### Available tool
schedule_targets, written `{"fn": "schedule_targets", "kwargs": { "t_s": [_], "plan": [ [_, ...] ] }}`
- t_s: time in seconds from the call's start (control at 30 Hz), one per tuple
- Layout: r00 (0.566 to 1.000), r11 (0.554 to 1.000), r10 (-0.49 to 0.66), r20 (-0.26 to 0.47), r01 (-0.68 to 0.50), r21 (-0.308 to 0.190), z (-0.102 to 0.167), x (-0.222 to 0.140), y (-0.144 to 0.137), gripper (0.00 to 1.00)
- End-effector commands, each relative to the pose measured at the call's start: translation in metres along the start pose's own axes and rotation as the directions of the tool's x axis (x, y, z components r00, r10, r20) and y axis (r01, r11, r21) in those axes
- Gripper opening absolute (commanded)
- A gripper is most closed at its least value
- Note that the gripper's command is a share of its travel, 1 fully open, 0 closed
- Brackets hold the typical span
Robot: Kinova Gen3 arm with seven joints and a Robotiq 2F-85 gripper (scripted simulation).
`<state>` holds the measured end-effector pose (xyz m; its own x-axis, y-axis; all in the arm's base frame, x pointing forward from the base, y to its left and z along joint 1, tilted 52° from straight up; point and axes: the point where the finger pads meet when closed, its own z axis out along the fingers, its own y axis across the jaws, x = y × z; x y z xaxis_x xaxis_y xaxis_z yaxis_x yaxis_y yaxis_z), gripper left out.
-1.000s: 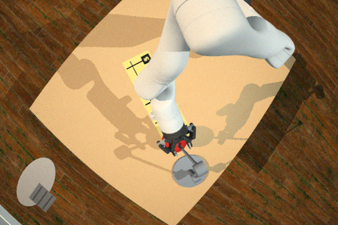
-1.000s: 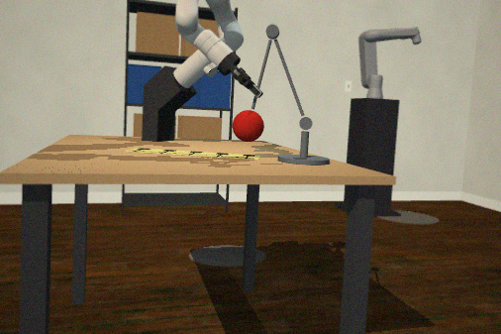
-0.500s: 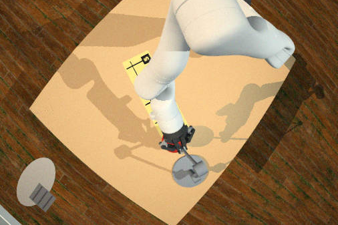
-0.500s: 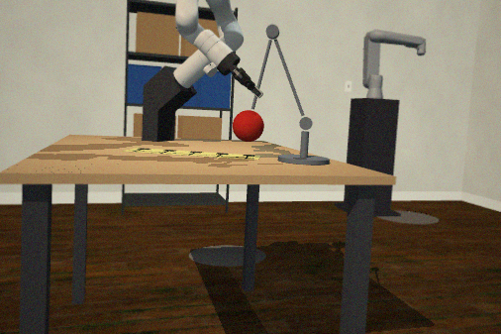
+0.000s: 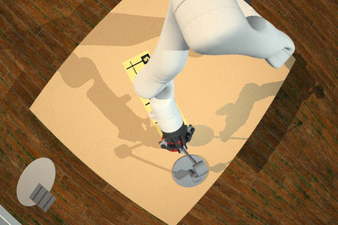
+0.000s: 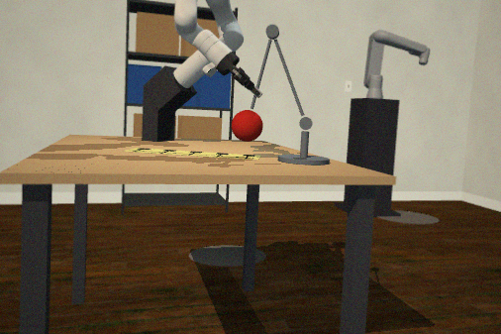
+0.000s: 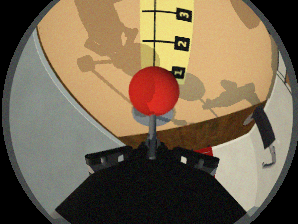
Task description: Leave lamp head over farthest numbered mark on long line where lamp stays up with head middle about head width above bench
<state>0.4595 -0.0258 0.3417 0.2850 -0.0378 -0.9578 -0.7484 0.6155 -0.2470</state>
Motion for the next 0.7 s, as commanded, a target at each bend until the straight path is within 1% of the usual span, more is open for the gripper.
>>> {"fn": "schedule_targets", "kwargs": {
  "t_s": [0.0, 0.67],
  "plan": [
    [1.0, 1.0, 0.004, -0.004, -0.004, 0.006, -0.006, 0.007, -0.001, 0.0],
    [1.0, 1.0, 0.003, -0.004, -0.003, 0.004, -0.034, 0.039, -0.001, 0.0]
  ]
}}
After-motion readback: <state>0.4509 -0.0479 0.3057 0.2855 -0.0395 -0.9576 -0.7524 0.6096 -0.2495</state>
